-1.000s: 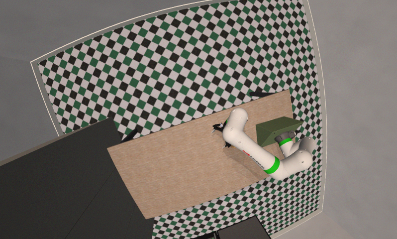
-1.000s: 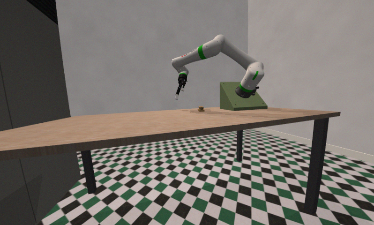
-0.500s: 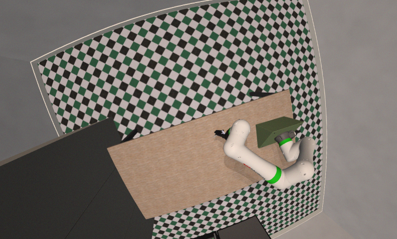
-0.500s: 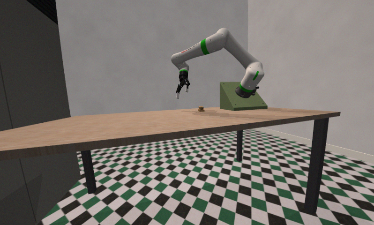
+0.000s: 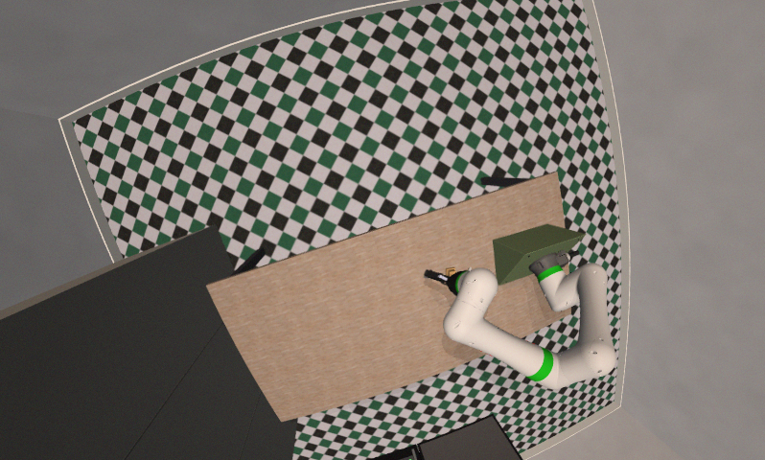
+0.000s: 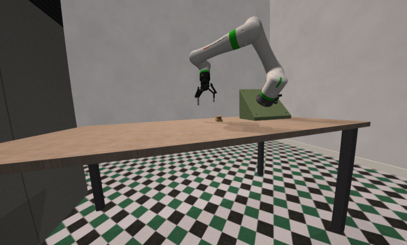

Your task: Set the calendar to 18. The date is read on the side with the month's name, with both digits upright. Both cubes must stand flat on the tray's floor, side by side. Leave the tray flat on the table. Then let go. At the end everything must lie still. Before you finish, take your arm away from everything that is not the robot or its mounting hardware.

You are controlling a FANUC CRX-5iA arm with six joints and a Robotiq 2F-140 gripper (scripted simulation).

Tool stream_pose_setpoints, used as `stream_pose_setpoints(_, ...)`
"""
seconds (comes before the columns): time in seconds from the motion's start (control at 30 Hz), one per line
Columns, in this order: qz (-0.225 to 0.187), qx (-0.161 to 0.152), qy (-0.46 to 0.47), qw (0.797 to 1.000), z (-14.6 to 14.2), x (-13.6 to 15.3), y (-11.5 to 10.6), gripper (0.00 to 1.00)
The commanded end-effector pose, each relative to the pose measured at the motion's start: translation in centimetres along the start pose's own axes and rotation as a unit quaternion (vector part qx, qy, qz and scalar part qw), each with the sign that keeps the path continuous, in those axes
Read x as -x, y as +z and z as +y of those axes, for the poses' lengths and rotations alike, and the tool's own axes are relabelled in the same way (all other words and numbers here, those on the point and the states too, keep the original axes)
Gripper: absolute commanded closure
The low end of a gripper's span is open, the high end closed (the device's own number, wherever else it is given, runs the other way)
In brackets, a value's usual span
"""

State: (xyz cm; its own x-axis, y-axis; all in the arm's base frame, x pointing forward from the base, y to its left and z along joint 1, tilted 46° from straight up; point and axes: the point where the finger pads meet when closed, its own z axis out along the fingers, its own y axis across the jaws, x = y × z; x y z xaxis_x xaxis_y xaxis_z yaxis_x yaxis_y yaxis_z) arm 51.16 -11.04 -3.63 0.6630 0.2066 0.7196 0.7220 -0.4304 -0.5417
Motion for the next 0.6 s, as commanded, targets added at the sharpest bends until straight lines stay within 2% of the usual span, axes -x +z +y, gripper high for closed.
stream_pose_setpoints(0.0,-0.041,0.022,-0.074,0.996,-2.7,0.4,0.1,0.0)
stream_pose_setpoints(0.1,-0.066,0.026,-0.117,0.991,-4.2,0.9,0.2,0.0)
stream_pose_setpoints(0.17,-0.066,0.026,-0.117,0.991,-4.2,0.9,0.2,0.0)
stream_pose_setpoints(0.23,-0.096,0.028,-0.17,0.98,-6.1,1.5,0.1,0.0)
stream_pose_setpoints(0.57,-0.16,0.024,-0.282,0.946,-9.9,3.4,-0.3,0.0)
